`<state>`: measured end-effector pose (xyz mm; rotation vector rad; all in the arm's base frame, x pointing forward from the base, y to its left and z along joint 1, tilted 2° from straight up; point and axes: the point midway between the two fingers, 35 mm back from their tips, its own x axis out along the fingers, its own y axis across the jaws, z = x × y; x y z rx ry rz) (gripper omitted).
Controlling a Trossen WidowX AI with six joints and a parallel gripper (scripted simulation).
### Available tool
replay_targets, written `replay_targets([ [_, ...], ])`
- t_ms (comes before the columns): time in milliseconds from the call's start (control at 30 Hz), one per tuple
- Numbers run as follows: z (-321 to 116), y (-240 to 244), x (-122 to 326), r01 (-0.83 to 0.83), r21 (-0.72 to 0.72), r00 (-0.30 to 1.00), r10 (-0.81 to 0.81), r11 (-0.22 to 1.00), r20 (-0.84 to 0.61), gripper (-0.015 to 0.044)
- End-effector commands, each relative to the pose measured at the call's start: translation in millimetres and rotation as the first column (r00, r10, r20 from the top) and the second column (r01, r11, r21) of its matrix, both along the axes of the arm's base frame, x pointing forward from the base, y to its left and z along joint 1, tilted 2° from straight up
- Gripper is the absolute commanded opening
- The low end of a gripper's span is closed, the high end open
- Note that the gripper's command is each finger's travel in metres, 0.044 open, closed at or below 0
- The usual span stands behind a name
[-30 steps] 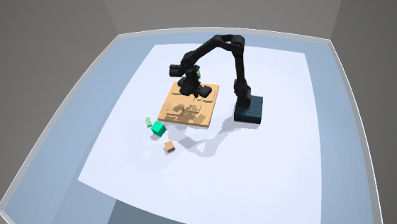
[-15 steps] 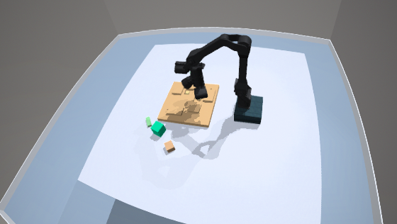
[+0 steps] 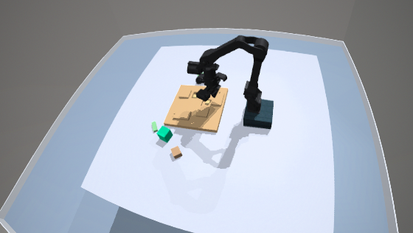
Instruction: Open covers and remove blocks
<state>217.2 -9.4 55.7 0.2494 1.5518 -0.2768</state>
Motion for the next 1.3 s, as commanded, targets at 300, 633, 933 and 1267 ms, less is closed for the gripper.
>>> replay_targets([
  [300, -0.8, -12.5, -37.6, 0.924, -0.004, 0.382, -0.924, 0.382, 0.013, 0.0],
  [633, -0.8, -12.5, -37.6, 0.924, -0.004, 0.382, -0.924, 0.382, 0.013, 0.0],
  [933, -0.8, -12.5, -37.6, 0.924, -0.004, 0.382, -0.924, 0.382, 0.013, 0.0],
  [1267, -0.8, -12.5, -37.6, 0.924, -0.004, 0.382, -0.924, 0.382, 0.013, 0.0],
])
